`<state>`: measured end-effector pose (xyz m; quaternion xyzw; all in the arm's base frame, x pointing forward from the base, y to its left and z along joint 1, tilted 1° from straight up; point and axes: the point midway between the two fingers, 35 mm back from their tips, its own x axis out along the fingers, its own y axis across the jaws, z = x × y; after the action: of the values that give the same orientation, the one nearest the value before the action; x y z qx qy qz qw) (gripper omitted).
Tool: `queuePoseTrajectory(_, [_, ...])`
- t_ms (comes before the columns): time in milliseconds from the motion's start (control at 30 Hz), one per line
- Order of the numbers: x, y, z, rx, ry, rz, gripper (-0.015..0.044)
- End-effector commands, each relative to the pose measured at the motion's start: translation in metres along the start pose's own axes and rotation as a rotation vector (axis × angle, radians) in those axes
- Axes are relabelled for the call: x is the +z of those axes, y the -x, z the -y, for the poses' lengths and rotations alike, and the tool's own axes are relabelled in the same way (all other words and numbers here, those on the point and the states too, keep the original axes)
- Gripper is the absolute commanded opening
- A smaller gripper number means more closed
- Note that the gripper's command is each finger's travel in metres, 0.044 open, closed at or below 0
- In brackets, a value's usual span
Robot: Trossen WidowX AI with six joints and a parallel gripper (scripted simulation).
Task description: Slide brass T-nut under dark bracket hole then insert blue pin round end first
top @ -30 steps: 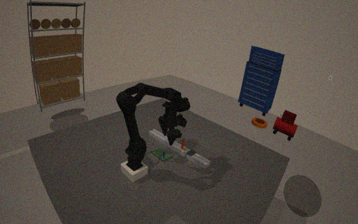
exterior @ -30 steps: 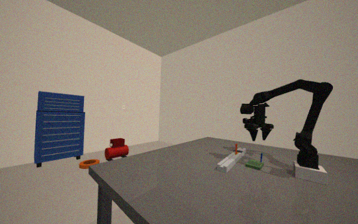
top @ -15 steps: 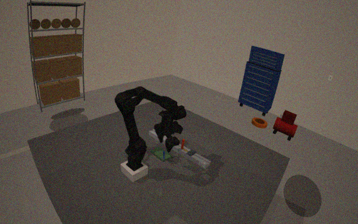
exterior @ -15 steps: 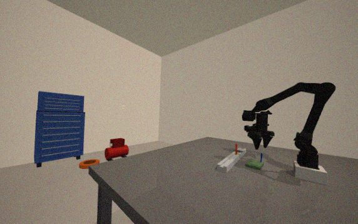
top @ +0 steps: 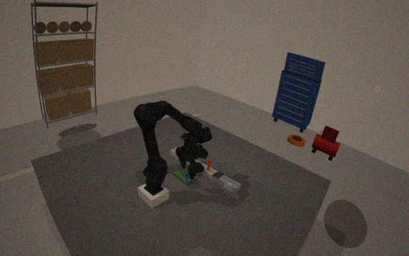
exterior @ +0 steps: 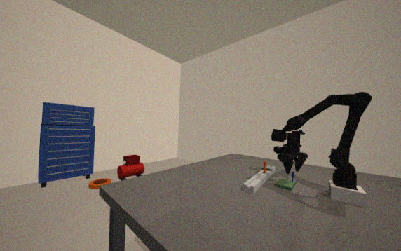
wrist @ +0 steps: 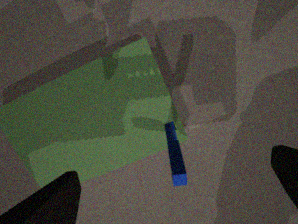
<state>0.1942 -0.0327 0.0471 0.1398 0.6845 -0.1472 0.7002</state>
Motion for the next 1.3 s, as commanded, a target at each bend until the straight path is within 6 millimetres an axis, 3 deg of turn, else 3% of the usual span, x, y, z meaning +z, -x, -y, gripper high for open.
queuePoseTrajectory(0, [-0.001, -0.007, 0.0, 0.0, 0.005, -0.008, 0.044])
queuePoseTrajectory(700, [-0.003, -0.039, 0.001, 0.0, 0.005, -0.008, 0.044])
queuePoseTrajectory(1233, [-0.003, -0.039, 0.001, 0.0, 0.005, -0.008, 0.002])
queuePoseTrajectory(1267, [-0.003, -0.039, 0.001, 0.0, 0.005, -0.008, 0.0013])
